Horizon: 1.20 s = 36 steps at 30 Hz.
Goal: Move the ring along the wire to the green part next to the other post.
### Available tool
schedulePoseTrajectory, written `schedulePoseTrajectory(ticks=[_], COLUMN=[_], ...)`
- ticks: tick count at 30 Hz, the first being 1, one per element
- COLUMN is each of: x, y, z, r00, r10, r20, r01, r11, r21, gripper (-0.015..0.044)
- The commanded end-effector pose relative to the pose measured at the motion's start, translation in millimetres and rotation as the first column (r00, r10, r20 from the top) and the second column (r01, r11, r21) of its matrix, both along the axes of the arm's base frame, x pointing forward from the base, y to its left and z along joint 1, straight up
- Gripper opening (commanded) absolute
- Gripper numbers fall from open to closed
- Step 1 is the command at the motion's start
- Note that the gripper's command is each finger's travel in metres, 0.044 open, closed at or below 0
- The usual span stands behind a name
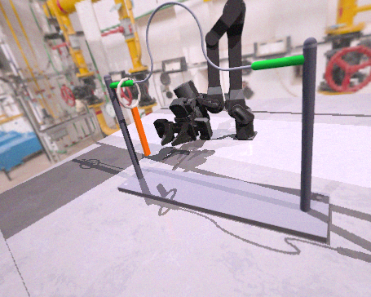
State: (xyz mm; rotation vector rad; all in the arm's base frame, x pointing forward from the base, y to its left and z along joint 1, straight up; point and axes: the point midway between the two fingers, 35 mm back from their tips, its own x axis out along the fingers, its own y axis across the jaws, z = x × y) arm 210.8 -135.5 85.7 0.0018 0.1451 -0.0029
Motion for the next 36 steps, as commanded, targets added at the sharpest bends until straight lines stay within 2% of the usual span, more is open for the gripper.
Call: schedulePoseTrajectory(ticks=[1, 8, 36], x=[16.4, 41.6, 76.2], y=[-2.4, -0.8, -4.0], z=[15.0, 35.7, 35.2], r00=[1.000, 0.998, 0.998], r10=[0.003, 0.002, 0.002], r20=[0.023, 0.066, 0.066], r01=[-0.003, -0.001, -0.001], r11=[1.000, 1.000, 1.000], r21=[-0.015, -0.013, -0.014], gripper=[0.0160, 0.0160, 0.0160])
